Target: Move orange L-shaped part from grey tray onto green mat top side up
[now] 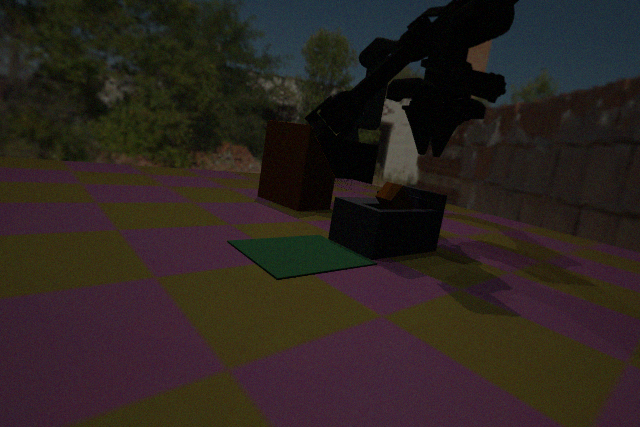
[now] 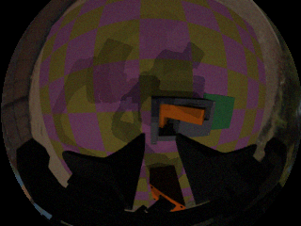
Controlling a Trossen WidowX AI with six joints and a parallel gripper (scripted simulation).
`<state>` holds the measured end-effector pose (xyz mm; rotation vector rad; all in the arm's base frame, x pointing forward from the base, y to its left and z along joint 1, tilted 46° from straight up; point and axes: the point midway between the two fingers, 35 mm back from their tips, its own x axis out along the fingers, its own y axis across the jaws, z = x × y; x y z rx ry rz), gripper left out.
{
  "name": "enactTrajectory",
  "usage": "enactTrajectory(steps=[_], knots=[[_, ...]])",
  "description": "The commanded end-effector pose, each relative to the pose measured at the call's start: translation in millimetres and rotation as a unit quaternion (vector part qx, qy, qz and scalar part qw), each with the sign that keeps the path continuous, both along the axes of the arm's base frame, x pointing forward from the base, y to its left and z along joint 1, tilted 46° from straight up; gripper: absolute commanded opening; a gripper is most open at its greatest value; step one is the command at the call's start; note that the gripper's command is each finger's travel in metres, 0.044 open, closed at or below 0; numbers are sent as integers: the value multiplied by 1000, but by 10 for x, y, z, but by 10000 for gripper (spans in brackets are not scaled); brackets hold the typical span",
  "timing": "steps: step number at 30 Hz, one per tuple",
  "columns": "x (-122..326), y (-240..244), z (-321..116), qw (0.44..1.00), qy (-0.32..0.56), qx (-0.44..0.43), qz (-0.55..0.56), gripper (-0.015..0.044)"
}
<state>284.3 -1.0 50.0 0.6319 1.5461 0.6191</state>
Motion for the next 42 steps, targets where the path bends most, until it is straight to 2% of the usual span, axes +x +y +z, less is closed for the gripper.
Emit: enactTrajectory(steps=[1,18,22,25,31,37,39,42], knots=[[6,-6,-3,1000,0,0,-3,180],[6,-6,-3,1000,0,0,-3,180],[19,-51,-47,998,-49,3,47,280],[38,-128,-122,983,-131,9,130,280],[66,-303,-299,899,-310,24,310,280],[73,-475,-484,750,-467,40,467,280],[72,-512,-526,710,-497,44,497,280],[72,-517,-531,705,-501,44,501,280]])
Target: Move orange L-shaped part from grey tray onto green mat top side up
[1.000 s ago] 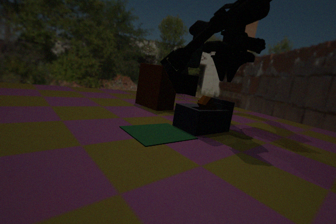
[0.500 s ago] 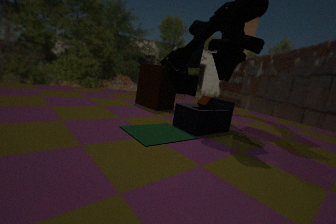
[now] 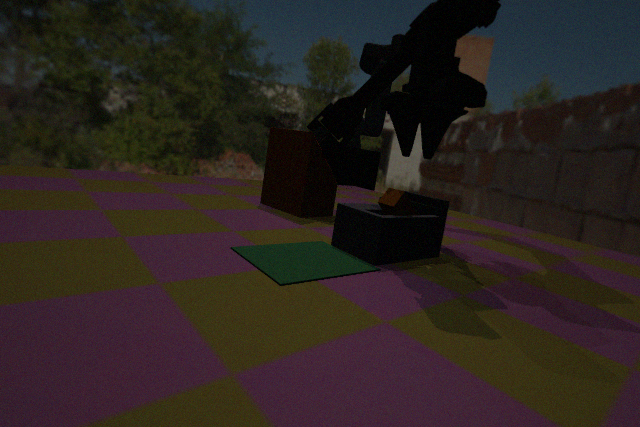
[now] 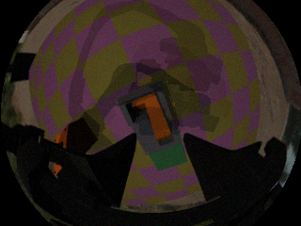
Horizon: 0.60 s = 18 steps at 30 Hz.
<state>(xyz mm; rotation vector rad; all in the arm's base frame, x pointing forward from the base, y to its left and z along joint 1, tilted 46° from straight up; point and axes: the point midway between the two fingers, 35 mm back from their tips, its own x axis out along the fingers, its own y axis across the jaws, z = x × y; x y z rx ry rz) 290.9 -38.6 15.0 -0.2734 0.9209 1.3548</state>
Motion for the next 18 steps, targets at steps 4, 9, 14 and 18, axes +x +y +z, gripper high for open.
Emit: enactTrajectory(steps=[4,9,14,18], knots=[[6,-141,-181,981,-136,11,141,280],[5,-113,-210,981,-136,11,141,280],[-12,54,-372,981,-136,11,140,280],[-16,85,-402,981,-136,11,140,280]])
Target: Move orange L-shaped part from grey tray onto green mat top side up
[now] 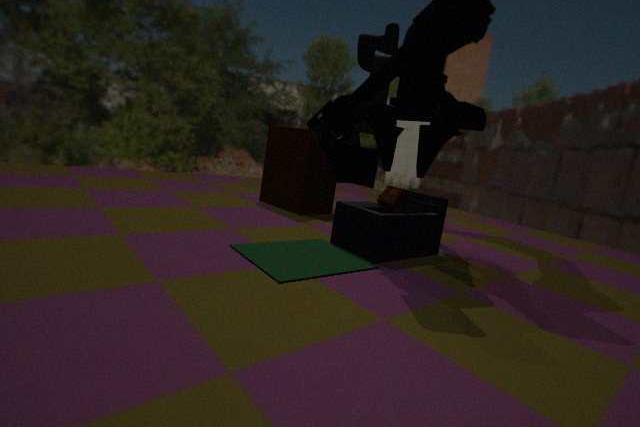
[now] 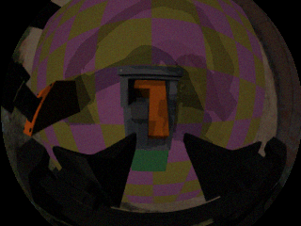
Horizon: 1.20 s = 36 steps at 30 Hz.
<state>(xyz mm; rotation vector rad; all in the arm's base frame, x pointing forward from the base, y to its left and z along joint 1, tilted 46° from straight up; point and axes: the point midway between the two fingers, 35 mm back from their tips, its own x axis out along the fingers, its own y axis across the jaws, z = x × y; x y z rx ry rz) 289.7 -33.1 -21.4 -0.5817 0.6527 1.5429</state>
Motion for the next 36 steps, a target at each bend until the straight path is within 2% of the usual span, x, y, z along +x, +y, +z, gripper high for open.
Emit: enactTrajectory(steps=[1,33,36], knots=[[-4,35,-43,1000,2,2,-3,280],[-39,371,-368,1000,2,3,-3,280],[-26,345,-346,1000,-2,1,-1,201]])
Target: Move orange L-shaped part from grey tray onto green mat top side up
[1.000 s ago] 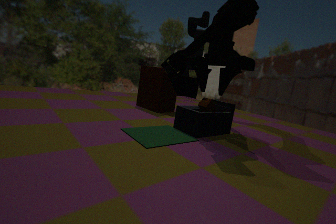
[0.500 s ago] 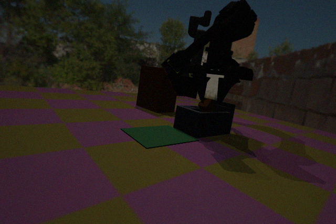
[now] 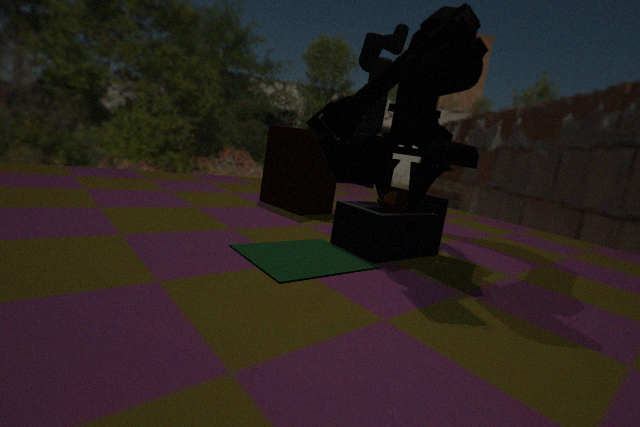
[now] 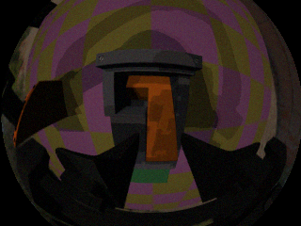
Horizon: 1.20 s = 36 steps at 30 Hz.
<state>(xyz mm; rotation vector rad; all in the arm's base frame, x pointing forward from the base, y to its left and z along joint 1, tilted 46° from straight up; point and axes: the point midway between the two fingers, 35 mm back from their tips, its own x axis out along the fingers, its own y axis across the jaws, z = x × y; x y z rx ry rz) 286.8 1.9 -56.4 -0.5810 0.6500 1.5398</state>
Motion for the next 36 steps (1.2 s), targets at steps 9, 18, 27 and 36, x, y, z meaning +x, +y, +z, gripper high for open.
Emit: enactTrajectory(steps=[9,18,27,36], knots=[[3,-5,4,1000,-1,0,0,102],[3,-5,4,1000,-1,0,0,0],[7,-63,60,1000,1,0,-1,0],[14,-165,160,1000,2,1,-1,0]])
